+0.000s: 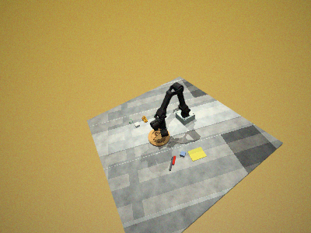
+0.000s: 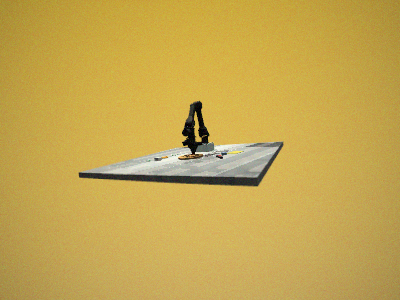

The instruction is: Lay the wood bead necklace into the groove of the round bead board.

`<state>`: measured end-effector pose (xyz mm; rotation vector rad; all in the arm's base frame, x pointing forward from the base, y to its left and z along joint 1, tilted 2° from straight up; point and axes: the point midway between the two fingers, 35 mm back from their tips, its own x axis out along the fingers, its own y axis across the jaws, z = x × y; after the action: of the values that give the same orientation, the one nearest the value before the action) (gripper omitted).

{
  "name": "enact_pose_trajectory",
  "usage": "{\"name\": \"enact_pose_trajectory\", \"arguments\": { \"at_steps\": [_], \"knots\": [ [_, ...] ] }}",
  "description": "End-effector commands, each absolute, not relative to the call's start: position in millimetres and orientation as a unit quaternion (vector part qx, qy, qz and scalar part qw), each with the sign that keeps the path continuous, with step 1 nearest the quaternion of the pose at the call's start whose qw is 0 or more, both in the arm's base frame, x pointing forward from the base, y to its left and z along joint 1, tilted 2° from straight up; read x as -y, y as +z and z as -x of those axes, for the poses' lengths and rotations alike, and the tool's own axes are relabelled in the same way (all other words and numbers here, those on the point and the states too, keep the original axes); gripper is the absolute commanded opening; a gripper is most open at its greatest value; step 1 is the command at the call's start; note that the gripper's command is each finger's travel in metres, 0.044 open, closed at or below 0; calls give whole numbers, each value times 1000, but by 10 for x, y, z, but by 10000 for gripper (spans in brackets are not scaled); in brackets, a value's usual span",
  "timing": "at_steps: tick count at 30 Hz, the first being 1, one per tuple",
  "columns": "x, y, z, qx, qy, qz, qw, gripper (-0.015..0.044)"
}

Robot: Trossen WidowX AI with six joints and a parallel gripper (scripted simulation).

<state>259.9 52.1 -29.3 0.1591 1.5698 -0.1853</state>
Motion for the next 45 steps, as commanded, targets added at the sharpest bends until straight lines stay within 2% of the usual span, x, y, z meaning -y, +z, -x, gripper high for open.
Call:
{"name": "enact_pose_trajectory", "arguments": {
  "at_steps": [1, 34, 45],
  "knots": [
    [-521, -291, -2601, -705, -83, -72, 701, 0],
    [-414, -310, -2494, -707, -83, -69, 699, 0],
    [-424, -279, -2518, -705, -83, -72, 701, 289]
  ]
}}
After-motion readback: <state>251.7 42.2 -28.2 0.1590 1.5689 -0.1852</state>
